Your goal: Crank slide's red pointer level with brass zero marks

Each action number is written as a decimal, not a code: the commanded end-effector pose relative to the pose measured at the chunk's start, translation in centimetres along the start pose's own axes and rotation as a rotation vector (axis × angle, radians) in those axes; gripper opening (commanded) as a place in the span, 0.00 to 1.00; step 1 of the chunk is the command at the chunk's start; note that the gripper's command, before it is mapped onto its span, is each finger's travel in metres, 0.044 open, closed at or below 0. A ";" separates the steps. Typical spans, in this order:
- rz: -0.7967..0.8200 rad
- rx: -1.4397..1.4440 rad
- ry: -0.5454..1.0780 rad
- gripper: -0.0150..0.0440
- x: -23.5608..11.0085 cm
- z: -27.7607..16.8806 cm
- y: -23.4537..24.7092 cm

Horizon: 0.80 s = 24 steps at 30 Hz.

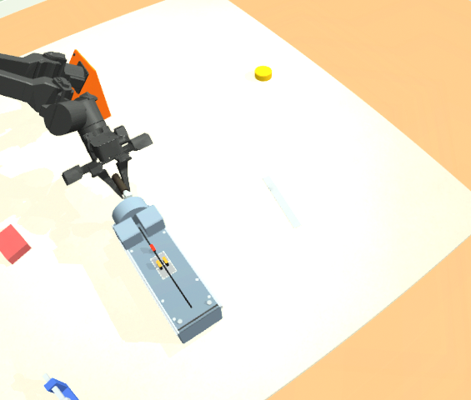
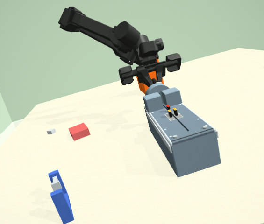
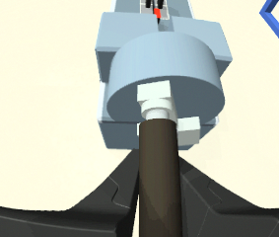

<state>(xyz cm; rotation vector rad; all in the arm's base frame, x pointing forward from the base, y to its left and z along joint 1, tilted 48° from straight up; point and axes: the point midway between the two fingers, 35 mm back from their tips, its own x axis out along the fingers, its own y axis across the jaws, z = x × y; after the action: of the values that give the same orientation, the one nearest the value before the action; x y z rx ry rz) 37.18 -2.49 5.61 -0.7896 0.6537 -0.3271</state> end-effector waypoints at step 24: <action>0.020 -0.010 0.000 0.25 1.4 -1.4 1.8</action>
<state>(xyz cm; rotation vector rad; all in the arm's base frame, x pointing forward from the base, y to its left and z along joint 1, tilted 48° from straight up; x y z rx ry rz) 37.34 -2.56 3.33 -0.7902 0.6574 -0.3129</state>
